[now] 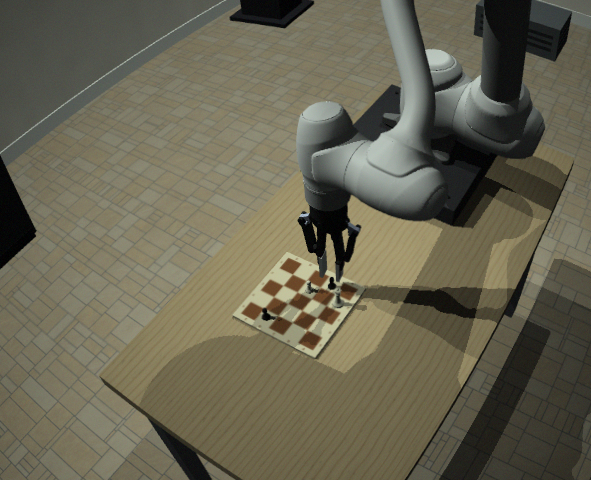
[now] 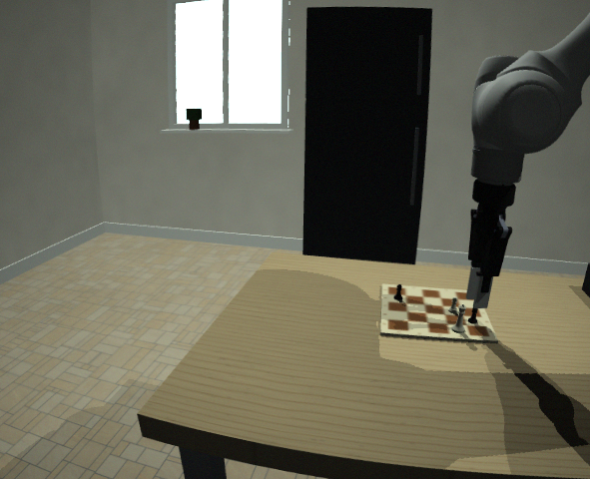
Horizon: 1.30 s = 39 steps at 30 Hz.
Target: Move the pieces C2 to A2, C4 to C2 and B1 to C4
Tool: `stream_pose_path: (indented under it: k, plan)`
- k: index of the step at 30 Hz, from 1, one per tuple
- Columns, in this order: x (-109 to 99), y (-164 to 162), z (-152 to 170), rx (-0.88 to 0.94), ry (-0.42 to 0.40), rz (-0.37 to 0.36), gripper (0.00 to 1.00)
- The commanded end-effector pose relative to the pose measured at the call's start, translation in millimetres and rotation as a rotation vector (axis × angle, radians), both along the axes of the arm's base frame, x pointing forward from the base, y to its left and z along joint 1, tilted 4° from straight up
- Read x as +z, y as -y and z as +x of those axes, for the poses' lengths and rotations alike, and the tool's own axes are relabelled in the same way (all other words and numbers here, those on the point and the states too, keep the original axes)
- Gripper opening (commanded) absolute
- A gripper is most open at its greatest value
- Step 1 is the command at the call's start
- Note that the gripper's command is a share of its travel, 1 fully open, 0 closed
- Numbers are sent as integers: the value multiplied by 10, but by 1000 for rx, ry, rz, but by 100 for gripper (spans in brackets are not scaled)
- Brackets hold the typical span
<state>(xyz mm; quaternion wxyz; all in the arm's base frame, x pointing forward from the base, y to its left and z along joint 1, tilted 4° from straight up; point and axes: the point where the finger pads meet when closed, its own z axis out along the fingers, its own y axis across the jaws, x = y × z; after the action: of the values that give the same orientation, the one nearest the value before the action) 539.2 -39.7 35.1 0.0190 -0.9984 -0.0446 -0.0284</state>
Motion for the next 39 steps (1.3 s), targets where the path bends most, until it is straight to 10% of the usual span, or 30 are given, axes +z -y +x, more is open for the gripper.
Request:
stream_pose_path:
  k: [1,39]
  plan:
    - [0,0,0,0,0,0,20]
    - [-330,-14,18,0,0,0,20]
